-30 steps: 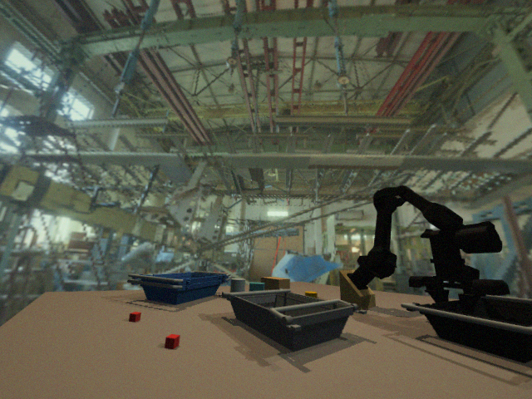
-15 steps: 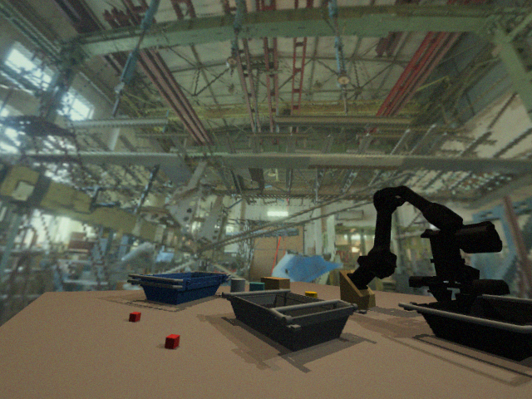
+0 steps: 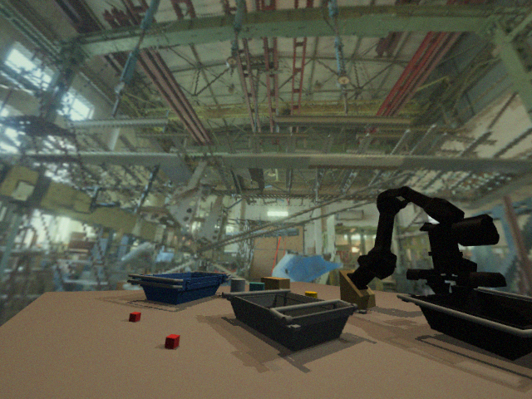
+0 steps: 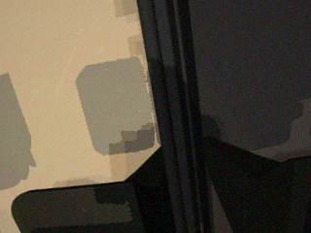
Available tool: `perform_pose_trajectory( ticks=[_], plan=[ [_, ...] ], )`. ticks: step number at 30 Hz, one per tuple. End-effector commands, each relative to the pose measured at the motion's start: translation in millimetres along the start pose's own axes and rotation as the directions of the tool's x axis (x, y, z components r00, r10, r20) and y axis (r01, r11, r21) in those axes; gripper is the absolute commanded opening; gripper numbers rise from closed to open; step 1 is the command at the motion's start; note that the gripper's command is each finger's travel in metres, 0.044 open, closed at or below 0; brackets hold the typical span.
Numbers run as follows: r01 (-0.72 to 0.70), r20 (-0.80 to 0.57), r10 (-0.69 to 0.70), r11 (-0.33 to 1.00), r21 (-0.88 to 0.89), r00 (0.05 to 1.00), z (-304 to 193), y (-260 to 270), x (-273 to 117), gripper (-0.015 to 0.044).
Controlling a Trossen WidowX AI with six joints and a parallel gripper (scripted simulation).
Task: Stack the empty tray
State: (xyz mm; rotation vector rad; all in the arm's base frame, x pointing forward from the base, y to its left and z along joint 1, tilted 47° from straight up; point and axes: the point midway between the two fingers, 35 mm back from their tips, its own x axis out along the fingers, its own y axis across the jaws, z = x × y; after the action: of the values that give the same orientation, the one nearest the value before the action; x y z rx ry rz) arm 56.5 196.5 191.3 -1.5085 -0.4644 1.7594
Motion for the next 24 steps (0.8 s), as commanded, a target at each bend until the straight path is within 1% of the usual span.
perform_pose_trajectory(
  ticks=[1,18,24],
  plan=[
    [-0.003,-0.006,0.003,1.0,-0.001,1.0,-2,0,-12,0.0],
    [0.007,-0.003,-0.007,1.0,0.004,1.0,4,1,-60,0.0],
    [0.009,-0.003,-0.009,1.0,0.004,1.0,5,1,-62,0.0]
  ],
)
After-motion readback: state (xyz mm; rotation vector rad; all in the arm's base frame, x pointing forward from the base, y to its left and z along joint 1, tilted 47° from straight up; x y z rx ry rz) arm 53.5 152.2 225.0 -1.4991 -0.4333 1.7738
